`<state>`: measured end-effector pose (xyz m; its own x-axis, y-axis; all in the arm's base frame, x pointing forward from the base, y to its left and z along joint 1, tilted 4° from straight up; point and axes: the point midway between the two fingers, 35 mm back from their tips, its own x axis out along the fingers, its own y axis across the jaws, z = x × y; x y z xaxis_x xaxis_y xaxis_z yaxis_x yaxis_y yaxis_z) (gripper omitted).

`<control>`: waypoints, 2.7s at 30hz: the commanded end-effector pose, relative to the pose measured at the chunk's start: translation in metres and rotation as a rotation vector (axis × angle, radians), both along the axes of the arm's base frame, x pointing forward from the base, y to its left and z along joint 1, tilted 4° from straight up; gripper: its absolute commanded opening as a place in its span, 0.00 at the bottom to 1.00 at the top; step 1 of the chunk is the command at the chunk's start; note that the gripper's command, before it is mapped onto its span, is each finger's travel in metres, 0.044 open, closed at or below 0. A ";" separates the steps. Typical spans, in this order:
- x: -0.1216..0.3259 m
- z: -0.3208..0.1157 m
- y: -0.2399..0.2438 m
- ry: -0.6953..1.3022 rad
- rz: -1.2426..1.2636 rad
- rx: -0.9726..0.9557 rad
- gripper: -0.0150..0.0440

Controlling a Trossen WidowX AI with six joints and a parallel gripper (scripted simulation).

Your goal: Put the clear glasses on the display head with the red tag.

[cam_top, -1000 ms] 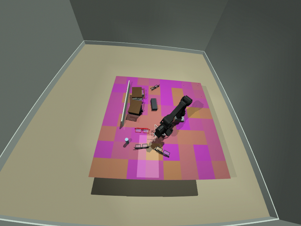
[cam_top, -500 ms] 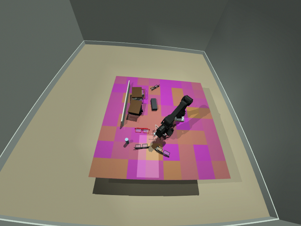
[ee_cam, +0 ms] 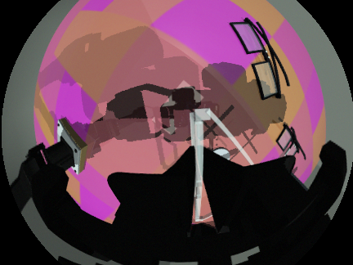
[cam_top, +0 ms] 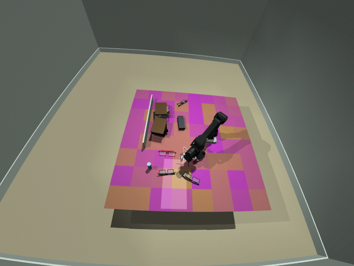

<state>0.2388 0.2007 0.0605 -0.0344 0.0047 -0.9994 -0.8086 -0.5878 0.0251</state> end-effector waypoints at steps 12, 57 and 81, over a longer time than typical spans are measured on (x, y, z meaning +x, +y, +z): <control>-0.015 -0.001 0.003 0.009 -0.003 -0.001 0.25; -0.044 0.000 0.020 0.012 -0.002 0.000 0.25; -0.044 0.000 0.020 0.012 -0.002 0.000 0.25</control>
